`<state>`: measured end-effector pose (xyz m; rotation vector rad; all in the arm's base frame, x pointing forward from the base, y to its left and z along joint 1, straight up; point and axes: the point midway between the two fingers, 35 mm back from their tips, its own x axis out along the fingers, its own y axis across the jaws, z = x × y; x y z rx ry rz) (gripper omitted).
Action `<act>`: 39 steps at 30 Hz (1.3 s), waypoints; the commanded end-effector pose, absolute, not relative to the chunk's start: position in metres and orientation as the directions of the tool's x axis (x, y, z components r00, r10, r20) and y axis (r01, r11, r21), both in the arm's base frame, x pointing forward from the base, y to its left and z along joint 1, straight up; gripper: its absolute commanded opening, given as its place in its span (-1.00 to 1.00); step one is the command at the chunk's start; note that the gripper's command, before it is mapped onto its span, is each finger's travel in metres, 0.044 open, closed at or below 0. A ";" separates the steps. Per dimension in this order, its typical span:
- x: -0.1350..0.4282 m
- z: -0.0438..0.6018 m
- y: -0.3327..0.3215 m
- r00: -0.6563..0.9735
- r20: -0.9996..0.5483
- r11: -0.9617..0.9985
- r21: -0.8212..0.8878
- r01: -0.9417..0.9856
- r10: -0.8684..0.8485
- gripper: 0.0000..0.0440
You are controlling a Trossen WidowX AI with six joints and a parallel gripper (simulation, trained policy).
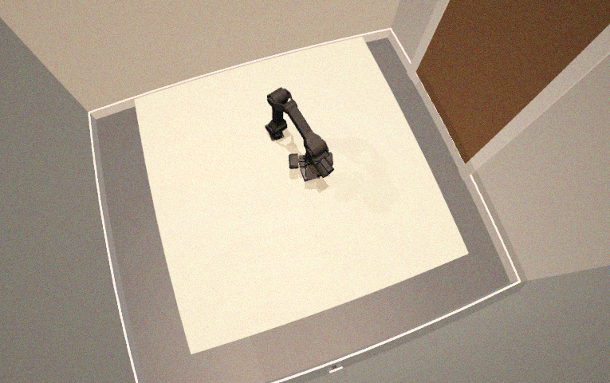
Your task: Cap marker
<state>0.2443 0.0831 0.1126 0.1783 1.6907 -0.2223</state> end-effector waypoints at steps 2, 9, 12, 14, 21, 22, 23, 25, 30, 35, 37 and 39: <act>0.239 0.099 0.082 -0.159 -0.987 0.974 -0.048 0.220 -0.012 -0.86; 0.229 0.092 0.079 -0.201 -0.979 0.978 -0.059 0.199 -0.018 -0.61; 0.228 0.092 0.079 -0.204 -0.979 0.978 -0.060 0.198 -0.019 -0.53; 0.228 0.092 0.079 -0.205 -0.979 0.978 -0.060 0.198 -0.019 -0.48; 0.224 0.093 0.078 -0.214 -0.977 0.980 -0.060 0.191 -0.018 -0.29; 0.222 0.094 0.078 -0.219 -0.976 0.981 -0.059 0.187 -0.017 -0.25; 0.221 0.095 0.078 -0.221 -0.975 0.981 -0.056 0.184 -0.014 -0.19; 0.218 0.097 0.077 -0.221 -0.975 0.983 -0.051 0.179 -0.010 -0.01; 0.214 0.099 0.077 -0.209 -0.978 0.986 -0.038 0.163 -0.003 0.59; 0.214 0.101 0.078 -0.176 -0.984 0.988 -0.018 0.151 0.009 1.00; 0.216 0.105 0.079 -0.155 -0.988 0.989 -0.005 0.149 0.018 1.00; 0.219 0.111 0.080 -0.133 -0.991 0.989 0.007 0.146 0.026 1.00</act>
